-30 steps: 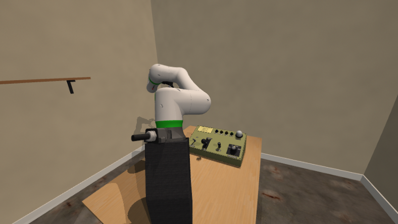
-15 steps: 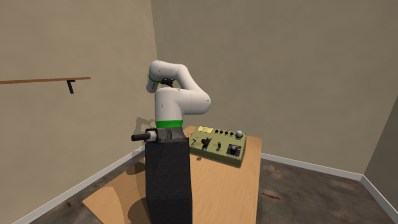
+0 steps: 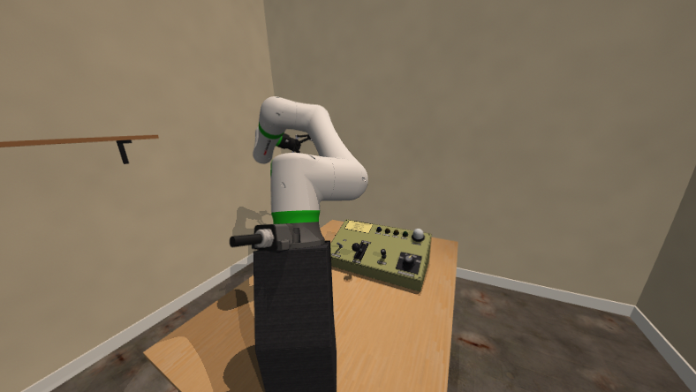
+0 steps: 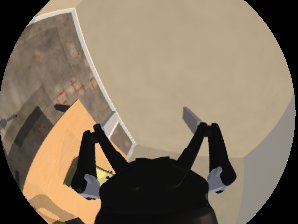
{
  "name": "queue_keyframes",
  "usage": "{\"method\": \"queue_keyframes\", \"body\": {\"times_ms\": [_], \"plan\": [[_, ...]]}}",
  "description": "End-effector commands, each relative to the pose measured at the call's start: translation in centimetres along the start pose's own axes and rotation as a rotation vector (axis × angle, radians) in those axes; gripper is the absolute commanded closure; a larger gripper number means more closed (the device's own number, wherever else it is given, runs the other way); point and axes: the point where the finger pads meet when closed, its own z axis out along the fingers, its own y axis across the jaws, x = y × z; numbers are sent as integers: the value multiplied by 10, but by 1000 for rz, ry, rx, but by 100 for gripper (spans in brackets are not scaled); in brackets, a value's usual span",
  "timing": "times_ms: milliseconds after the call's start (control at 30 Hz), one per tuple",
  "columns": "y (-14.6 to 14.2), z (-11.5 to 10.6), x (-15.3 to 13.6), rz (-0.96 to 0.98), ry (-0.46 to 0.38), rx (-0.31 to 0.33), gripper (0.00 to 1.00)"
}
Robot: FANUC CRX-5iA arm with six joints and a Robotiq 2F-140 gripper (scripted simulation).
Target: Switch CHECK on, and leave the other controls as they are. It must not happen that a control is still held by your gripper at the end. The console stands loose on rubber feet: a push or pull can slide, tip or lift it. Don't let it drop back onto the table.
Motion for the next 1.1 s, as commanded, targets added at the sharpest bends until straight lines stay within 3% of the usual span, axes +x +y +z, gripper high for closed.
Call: {"method": "queue_keyframes", "body": {"times_ms": [0,67,133,567,633,1033,1067], "plan": [[1,0,0,1,3,-2,0],[1,0,0,1,3,-2,0],[-17,-20,-30,116,-21,14,0],[-17,-20,-30,116,-21,14,0],[-38,-39,-65,229,-46,35,0],[-38,-39,-65,229,-46,35,0],[-49,-48,-84,284,-58,47,0]]}}
